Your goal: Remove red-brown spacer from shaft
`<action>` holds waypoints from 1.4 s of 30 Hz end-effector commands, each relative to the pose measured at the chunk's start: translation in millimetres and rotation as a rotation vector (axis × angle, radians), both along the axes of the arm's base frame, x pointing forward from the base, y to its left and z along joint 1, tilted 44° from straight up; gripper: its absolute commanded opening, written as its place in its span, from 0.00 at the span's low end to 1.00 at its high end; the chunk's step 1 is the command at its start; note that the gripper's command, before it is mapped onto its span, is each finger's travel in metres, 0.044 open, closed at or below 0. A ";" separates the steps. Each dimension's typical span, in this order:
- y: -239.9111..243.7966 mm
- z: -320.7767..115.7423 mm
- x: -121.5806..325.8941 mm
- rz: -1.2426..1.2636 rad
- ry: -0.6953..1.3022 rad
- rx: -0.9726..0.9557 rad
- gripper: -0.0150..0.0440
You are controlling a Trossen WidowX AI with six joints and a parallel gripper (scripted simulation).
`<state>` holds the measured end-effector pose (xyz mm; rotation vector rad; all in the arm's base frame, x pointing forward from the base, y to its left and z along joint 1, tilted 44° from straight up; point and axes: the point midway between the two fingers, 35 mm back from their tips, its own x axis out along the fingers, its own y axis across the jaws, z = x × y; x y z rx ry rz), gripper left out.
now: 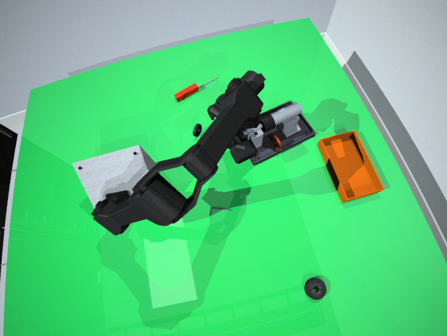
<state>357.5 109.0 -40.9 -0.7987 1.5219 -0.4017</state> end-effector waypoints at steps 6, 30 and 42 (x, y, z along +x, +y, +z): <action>1.2 0.5 3.6 0.005 -0.007 0.002 0.25; 1.7 0.3 6.3 0.005 -0.007 0.002 0.25; 2.0 0.1 7.7 0.005 -0.007 0.002 0.25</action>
